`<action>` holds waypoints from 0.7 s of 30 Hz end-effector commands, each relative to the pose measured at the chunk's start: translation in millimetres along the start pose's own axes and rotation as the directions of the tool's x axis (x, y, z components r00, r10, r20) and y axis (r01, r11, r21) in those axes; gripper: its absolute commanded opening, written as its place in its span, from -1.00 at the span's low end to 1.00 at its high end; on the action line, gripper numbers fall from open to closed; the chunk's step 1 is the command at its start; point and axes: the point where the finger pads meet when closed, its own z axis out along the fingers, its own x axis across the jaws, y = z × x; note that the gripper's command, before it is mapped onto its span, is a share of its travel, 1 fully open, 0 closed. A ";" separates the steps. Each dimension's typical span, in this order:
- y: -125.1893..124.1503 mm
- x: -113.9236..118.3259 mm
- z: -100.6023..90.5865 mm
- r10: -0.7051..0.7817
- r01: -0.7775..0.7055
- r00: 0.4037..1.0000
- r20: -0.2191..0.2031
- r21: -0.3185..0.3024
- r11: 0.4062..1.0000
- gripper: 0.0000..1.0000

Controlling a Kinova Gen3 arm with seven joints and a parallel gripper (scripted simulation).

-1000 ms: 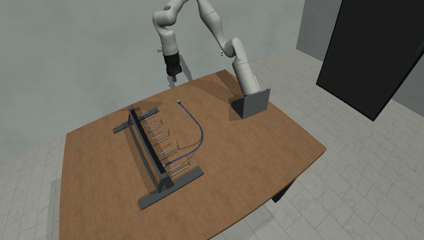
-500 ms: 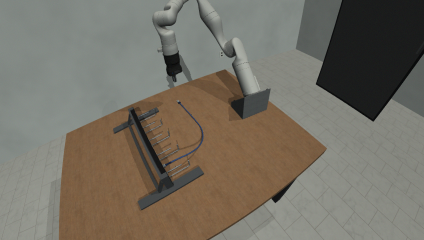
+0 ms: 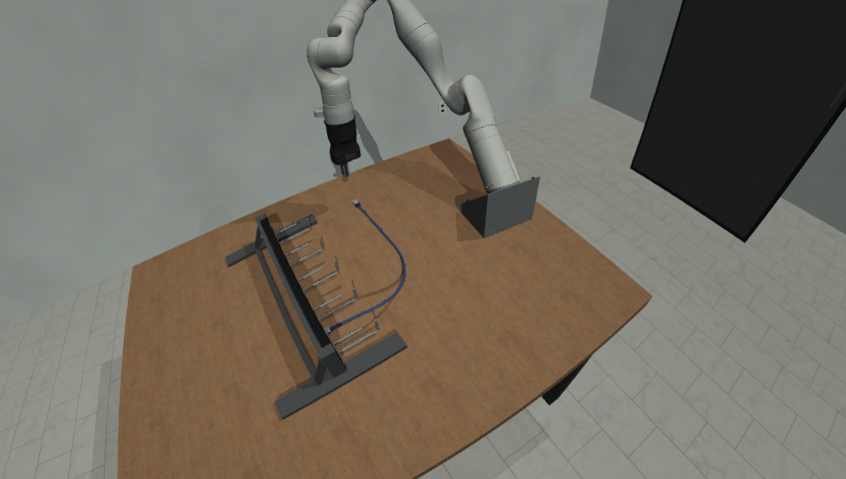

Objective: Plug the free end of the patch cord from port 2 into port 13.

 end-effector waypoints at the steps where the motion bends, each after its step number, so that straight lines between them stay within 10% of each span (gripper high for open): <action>1: -3.9 15.7 33.9 -0.006 0.006 0.999 -0.045 0.002 1.000 -1.00; 12: -4.2 17.2 41.8 -0.008 0.008 0.999 -0.046 -0.001 1.000 -1.00; 13: -4.2 17.2 41.8 -0.008 0.008 0.999 -0.045 -0.001 1.000 0.46; 21: -4.2 17.3 41.9 -0.008 0.008 0.999 -0.046 -0.001 1.000 0.46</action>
